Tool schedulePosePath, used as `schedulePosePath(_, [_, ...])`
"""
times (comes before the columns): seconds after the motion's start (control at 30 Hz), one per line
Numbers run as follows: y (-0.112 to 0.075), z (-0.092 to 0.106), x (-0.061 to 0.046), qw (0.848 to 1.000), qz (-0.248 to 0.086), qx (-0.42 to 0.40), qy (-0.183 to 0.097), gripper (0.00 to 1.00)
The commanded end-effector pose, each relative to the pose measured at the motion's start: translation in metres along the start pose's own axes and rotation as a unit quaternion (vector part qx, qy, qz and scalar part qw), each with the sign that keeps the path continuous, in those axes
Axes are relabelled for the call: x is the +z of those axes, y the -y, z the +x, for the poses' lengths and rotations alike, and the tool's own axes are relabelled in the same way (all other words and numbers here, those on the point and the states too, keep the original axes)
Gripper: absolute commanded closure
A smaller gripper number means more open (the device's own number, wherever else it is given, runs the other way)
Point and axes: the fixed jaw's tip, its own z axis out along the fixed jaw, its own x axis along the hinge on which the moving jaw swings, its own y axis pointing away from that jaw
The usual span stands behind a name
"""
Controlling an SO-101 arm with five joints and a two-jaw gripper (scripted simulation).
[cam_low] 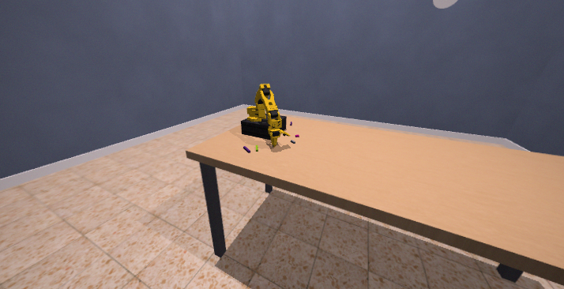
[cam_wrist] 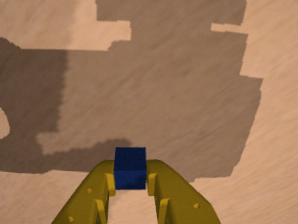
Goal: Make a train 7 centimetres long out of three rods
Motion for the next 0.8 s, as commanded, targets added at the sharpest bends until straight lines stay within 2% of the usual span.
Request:
schedulePosePath(0.0, [-0.0002,0.0021,0.0031,1.000,-0.003,0.000,0.001,1.00])
schedulePosePath(0.77, [0.0018,0.0022,0.0014,1.000,-0.003,0.000,0.001,1.00])
